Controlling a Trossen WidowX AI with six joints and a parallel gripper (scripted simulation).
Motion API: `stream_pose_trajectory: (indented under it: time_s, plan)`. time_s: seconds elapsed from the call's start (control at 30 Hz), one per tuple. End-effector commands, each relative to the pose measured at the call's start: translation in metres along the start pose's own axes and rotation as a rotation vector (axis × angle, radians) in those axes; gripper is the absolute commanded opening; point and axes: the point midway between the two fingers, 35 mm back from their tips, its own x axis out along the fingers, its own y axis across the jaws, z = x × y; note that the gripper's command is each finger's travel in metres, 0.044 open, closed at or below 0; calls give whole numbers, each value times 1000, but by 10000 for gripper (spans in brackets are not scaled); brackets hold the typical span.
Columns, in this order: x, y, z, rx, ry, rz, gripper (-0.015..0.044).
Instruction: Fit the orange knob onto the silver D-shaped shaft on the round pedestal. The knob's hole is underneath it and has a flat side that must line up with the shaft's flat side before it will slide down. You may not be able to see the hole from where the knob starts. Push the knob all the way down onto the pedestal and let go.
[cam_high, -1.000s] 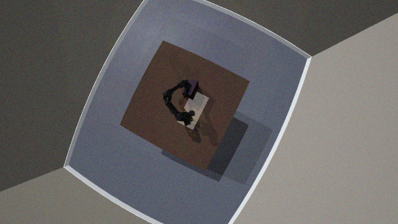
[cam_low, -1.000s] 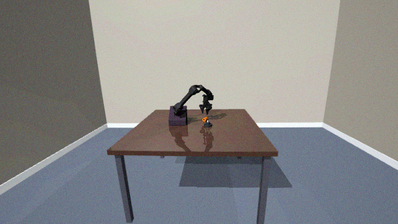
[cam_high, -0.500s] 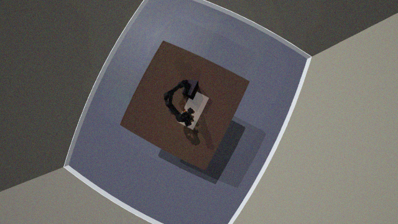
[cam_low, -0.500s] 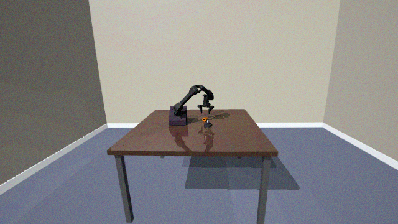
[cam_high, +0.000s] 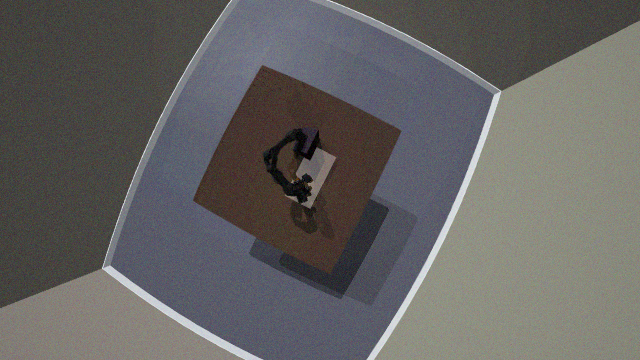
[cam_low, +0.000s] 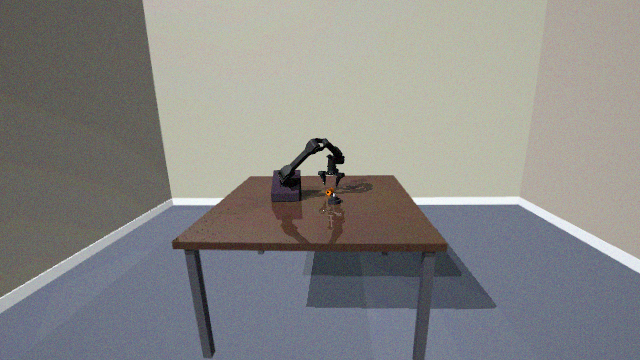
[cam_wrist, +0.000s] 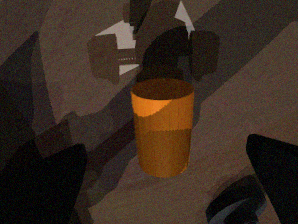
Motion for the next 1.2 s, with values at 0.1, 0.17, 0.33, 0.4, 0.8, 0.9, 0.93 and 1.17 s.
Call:
stream_pose_trajectory:
  time_s: [0.1, 0.17, 0.33, 0.4, 0.8, 0.9, 0.93, 1.17]
  plan:
    - [13, 1, 1, -9, 7, -2, 440]
    - [17, 1, 2, -9, 7, -2, 440]
    - [25, 0, 3, -9, 7, -2, 440]
    - [28, 0, 3, -9, 8, -2, 440]
    - [47, 0, 6, -9, 9, -3, 440]
    - [48, 0, 6, -9, 9, -3, 414]
    - [48, 0, 6, -9, 9, -3, 387]
    - [48, 0, 6, -9, 9, -3, 240]
